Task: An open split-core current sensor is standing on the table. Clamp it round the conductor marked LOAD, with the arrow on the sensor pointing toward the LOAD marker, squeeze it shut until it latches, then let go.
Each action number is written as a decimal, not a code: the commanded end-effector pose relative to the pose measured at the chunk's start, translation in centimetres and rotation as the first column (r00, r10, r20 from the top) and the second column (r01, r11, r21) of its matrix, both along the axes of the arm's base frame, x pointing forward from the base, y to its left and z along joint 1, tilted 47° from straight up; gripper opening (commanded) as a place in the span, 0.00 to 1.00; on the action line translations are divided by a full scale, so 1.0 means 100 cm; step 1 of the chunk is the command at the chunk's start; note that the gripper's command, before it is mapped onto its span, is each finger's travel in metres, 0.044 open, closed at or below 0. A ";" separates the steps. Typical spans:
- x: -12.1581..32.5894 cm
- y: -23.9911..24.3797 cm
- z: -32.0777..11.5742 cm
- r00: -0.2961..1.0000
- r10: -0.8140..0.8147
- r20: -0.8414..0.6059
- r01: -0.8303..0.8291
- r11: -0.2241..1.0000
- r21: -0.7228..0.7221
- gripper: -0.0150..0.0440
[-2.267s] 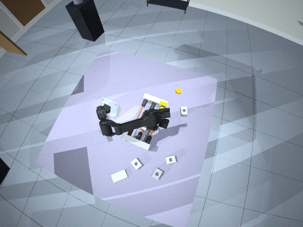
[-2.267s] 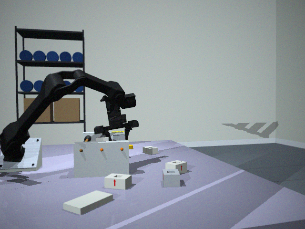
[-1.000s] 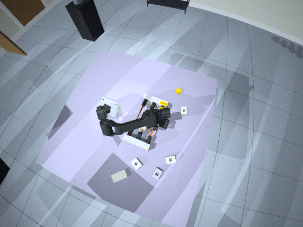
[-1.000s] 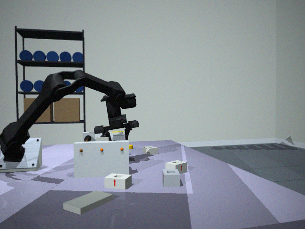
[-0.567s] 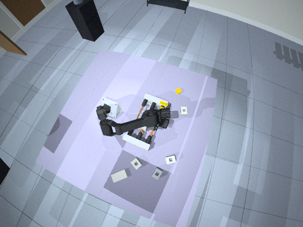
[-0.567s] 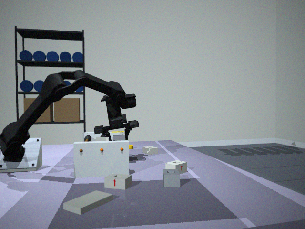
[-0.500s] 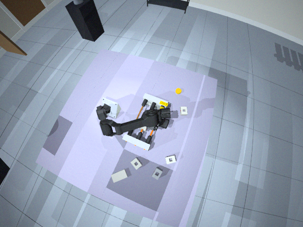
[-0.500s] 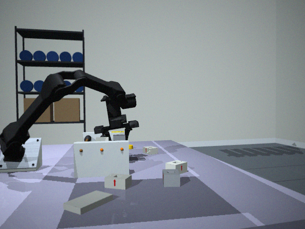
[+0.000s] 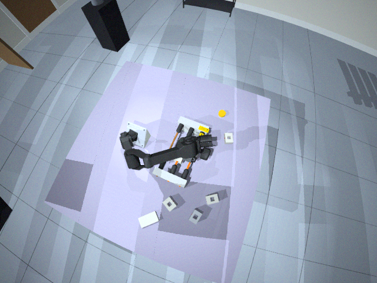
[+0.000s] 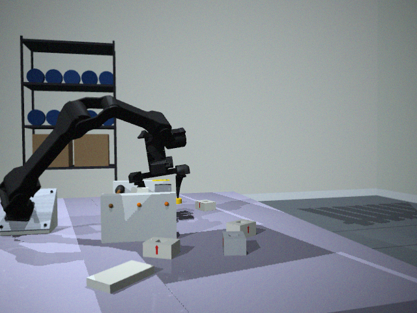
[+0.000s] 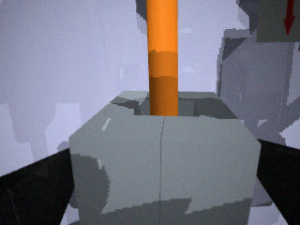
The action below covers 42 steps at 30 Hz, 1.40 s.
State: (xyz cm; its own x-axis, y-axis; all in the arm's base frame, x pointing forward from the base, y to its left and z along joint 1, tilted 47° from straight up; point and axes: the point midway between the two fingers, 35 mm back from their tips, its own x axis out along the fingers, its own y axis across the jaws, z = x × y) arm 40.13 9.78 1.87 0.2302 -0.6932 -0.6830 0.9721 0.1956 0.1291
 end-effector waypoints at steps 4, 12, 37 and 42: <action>-0.019 0.043 0.042 0.998 0.050 0.047 -0.050 0.999 0.003 1.00; -0.037 0.070 0.071 0.993 0.086 0.081 -0.087 0.996 0.005 1.00; -0.121 0.102 0.014 0.558 0.570 -0.603 -0.829 0.340 -0.445 1.00; -0.121 0.102 0.014 0.558 0.570 -0.603 -0.829 0.340 -0.445 1.00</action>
State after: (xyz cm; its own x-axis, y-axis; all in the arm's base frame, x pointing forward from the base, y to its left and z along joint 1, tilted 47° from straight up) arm 28.04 19.86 3.29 0.7361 -0.6163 -0.2800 0.3713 0.7134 -0.5943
